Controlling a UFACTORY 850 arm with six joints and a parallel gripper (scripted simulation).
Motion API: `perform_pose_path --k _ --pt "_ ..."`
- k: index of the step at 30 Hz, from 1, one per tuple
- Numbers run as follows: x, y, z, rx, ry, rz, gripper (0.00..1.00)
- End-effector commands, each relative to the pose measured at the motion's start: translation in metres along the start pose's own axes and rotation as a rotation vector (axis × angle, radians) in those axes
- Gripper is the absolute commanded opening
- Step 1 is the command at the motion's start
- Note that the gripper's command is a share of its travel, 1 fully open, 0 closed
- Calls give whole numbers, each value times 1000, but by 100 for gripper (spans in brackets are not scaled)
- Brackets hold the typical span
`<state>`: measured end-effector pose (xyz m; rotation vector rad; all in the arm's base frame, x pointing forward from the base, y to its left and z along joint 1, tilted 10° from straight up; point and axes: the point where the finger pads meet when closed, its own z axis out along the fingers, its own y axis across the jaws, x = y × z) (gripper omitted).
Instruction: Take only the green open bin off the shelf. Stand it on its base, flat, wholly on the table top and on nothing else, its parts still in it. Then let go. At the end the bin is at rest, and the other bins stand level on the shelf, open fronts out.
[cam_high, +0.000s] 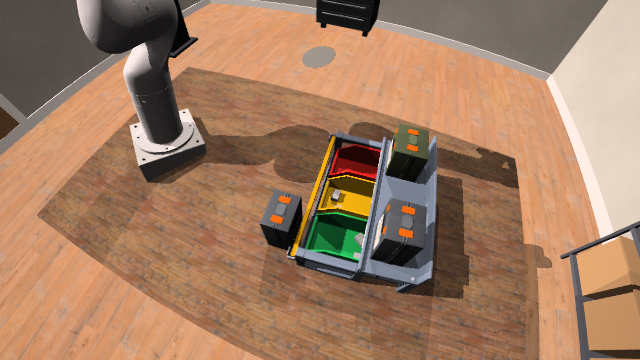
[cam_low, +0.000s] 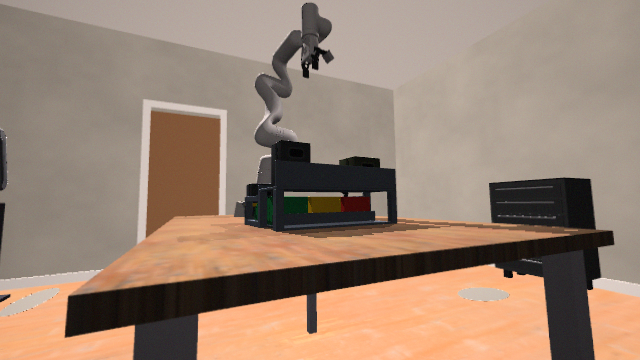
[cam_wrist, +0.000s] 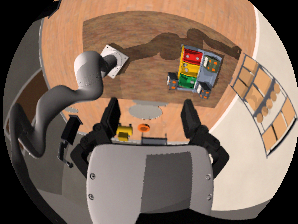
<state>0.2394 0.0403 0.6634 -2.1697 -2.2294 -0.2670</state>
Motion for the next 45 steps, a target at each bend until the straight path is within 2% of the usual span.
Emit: perform_pose_path --k 1,5,10,22,27,39,44,45 --pt "0 0 -1 -2 1 -1 100" --pt "0 0 -1 -2 1 -1 100" --pt "-43 26 -1 -2 1 -1 100" --pt "-43 26 -1 -2 1 -1 100" --pt "-85 51 -1 -2 0 -1 100" --pt "-85 51 -1 -2 0 -1 100" --pt "-128 77 -1 -2 0 -1 100" --pt "-128 77 -1 -2 0 -1 100"
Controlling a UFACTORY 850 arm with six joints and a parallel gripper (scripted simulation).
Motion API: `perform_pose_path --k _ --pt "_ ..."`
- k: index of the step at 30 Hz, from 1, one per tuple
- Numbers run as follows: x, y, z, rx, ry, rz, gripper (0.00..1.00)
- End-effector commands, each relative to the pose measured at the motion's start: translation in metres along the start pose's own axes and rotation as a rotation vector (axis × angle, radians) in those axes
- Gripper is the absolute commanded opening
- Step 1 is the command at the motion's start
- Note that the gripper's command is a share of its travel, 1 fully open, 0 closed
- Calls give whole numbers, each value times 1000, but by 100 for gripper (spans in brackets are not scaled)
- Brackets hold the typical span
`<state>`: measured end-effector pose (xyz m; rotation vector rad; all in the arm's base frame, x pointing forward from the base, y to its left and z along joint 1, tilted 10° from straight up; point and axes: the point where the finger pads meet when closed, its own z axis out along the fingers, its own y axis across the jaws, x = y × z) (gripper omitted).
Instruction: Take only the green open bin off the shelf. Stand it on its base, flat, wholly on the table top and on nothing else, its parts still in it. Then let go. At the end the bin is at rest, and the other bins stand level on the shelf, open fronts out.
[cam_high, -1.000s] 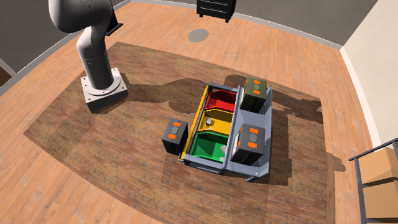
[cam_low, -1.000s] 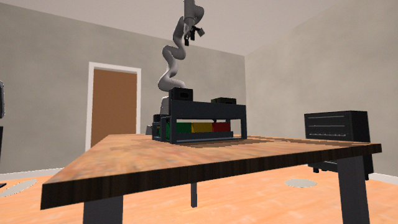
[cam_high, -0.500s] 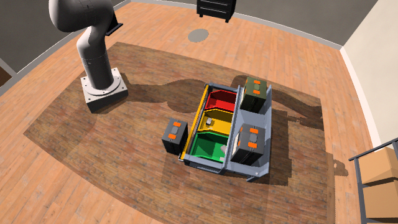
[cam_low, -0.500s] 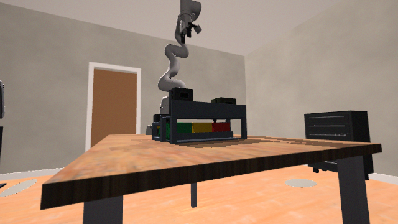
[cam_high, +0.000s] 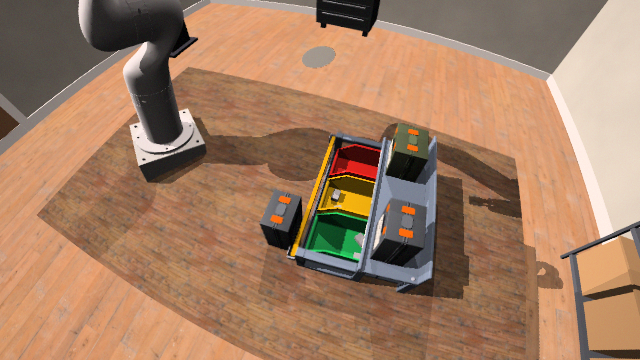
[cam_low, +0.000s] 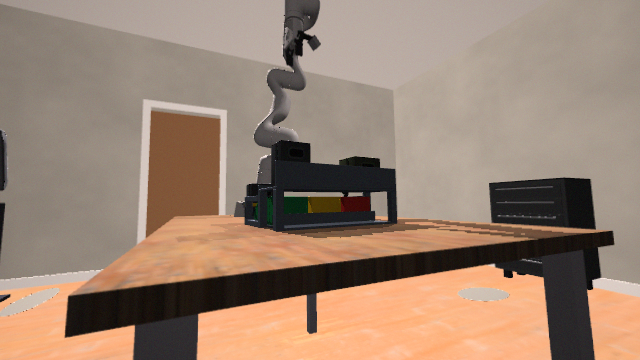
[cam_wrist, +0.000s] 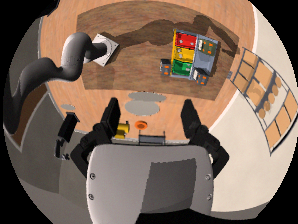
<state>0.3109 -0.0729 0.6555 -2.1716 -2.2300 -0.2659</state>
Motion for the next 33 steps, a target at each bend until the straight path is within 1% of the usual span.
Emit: perform_pose_path --k 1,11,16,28,33 --pt "-13 9 -1 -1 2 -2 100" --pt "-13 9 -1 -1 2 -2 100" --pt "-55 35 -1 -1 2 -2 100" --pt "-55 35 -1 -1 2 -2 100" --pt "-98 60 -1 -1 2 -2 100"
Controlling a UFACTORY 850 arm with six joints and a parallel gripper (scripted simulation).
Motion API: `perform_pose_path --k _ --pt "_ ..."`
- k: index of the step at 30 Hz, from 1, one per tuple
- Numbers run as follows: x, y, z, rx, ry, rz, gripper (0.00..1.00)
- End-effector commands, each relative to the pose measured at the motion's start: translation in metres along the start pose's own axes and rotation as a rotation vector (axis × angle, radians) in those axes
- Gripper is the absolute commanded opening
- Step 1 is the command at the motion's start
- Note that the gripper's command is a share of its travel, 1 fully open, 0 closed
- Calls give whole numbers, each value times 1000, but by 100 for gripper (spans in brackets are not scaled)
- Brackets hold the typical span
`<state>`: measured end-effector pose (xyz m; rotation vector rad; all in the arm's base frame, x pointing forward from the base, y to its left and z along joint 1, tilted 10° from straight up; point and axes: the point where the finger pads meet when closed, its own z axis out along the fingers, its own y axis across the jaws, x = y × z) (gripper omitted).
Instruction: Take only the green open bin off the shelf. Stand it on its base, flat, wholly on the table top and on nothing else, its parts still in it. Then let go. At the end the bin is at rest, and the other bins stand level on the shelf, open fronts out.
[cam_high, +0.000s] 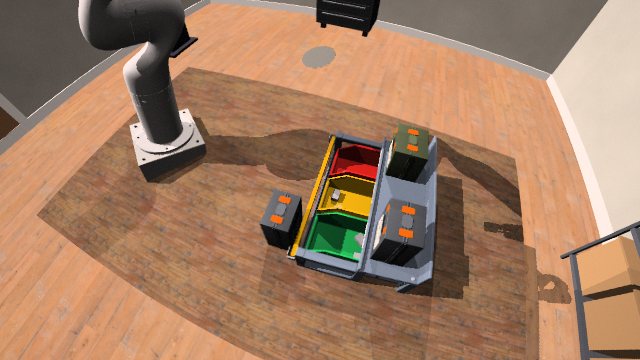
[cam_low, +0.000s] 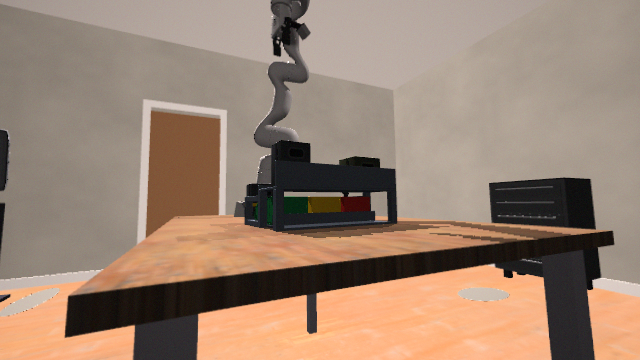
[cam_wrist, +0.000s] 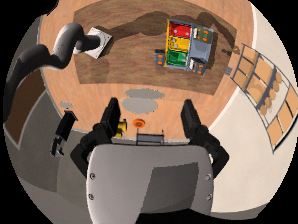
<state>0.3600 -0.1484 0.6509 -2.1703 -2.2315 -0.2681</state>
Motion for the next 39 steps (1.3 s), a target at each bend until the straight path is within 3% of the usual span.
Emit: perform_pose_path --k 1,12,17,29,34,39 --pt "-21 14 -1 0 1 0 100" --pt "-21 14 -1 0 1 0 100" --pt "-68 42 0 0 1 0 100" --pt "-68 42 0 0 1 0 100" --pt "-114 69 0 0 0 0 100" --pt "-114 69 0 0 0 0 100"
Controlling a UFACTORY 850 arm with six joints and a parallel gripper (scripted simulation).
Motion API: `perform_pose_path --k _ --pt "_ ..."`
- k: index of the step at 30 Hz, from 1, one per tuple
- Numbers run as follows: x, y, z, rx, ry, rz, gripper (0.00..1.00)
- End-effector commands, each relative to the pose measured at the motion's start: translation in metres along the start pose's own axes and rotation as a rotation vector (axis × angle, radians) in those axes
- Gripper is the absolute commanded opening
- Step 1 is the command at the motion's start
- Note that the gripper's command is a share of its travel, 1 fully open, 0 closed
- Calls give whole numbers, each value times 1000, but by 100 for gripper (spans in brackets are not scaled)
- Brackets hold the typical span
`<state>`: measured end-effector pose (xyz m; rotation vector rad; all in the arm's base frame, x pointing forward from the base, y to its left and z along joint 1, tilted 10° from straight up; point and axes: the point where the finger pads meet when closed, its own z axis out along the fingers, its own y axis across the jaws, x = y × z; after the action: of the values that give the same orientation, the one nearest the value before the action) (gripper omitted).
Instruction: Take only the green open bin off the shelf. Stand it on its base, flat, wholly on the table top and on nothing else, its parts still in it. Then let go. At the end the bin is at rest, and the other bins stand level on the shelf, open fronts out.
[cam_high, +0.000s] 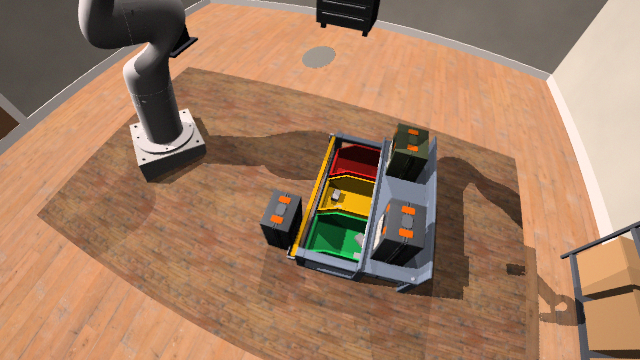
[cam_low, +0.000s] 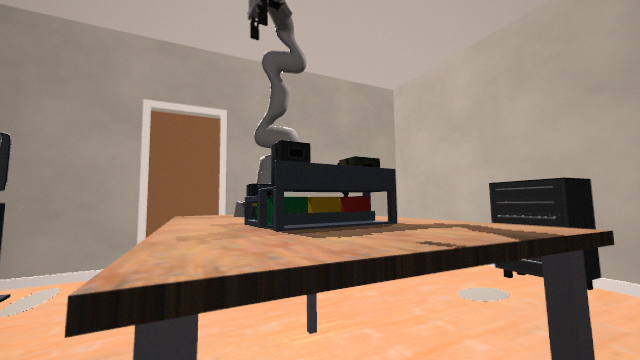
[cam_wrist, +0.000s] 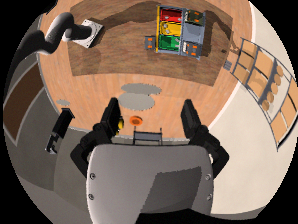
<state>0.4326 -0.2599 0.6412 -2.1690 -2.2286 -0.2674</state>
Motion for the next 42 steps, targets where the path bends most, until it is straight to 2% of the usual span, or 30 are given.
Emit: perform_pose_path --k 1,42 --pt "0 1 -2 -2 -2 -1 100" --pt "13 -7 -2 -2 -2 -1 100"
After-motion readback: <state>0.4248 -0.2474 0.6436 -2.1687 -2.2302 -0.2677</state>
